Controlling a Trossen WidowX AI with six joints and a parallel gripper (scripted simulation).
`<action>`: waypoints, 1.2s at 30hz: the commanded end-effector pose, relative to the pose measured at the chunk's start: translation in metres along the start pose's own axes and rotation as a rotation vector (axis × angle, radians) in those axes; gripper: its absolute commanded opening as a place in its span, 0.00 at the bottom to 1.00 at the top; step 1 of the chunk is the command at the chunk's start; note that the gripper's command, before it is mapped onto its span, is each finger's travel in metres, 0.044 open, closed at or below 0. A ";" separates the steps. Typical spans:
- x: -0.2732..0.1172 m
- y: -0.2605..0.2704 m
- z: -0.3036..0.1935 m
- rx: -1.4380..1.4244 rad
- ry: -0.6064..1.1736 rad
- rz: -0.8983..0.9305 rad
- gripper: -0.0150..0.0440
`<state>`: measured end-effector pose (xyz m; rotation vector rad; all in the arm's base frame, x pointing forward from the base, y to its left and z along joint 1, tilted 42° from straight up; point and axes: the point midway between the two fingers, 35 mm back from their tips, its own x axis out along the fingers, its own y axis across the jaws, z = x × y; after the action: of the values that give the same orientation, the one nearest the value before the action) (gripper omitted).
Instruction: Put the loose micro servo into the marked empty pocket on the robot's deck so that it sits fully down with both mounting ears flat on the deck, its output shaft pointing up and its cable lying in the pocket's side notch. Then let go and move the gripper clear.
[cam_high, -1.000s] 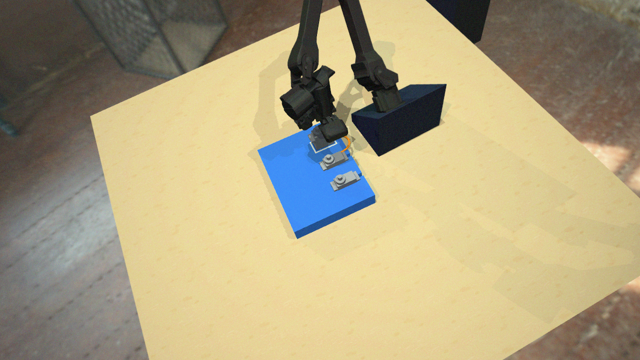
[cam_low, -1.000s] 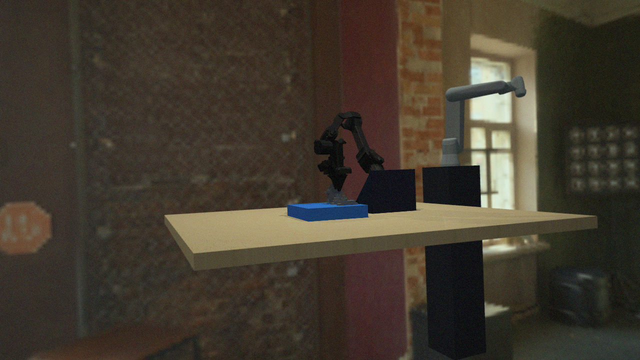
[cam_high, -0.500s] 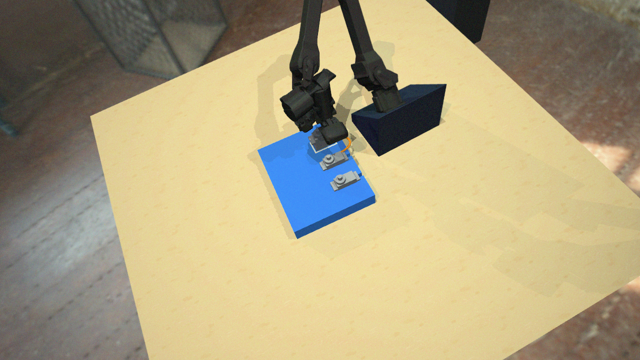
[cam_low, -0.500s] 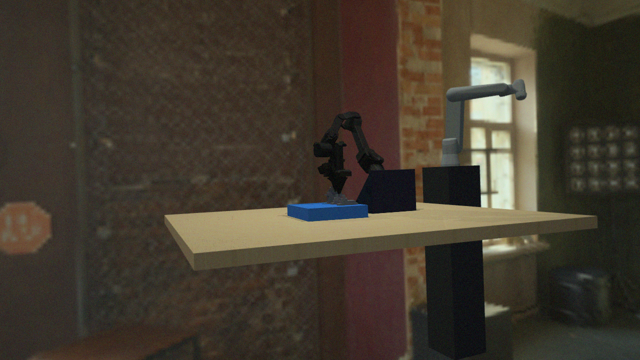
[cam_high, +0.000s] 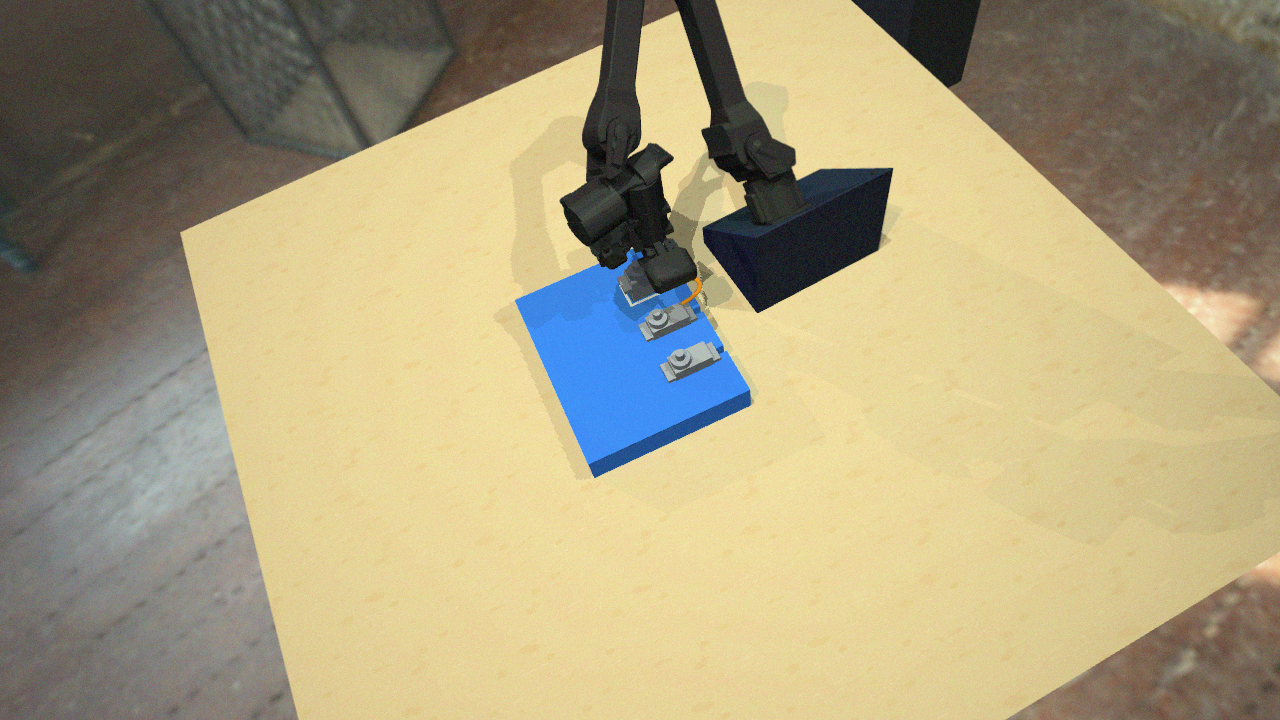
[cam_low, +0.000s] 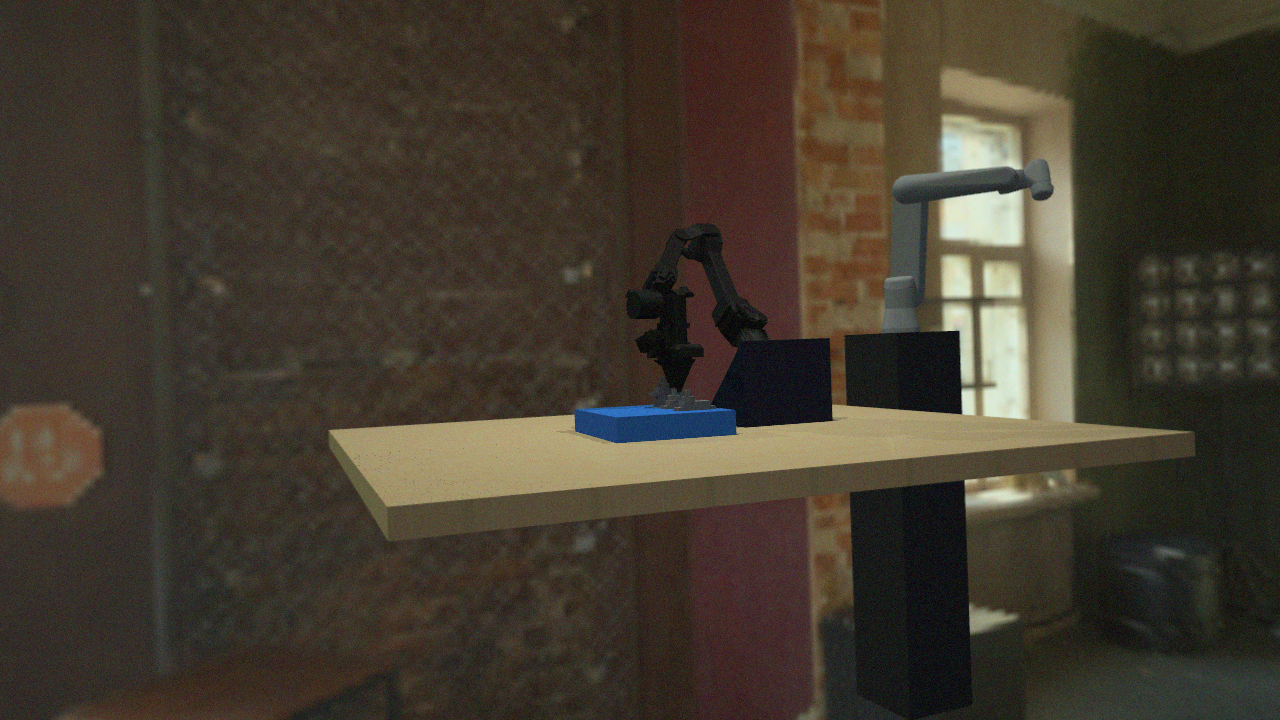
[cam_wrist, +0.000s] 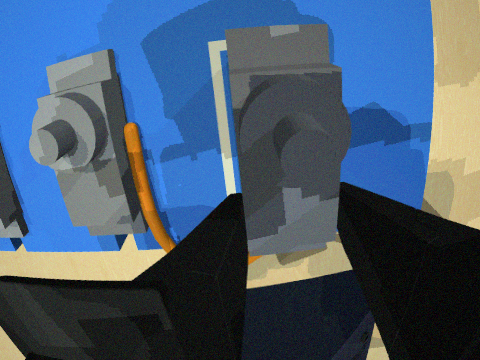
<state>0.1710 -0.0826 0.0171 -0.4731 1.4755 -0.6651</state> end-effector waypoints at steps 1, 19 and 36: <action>0.005 0.001 -0.001 0.001 0.003 0.000 0.25; 0.013 0.001 -0.001 0.001 0.003 0.000 0.25; 0.023 0.001 -0.001 0.001 0.003 -0.001 0.25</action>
<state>0.1718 -0.0962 0.0027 -0.4724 1.4688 -0.6665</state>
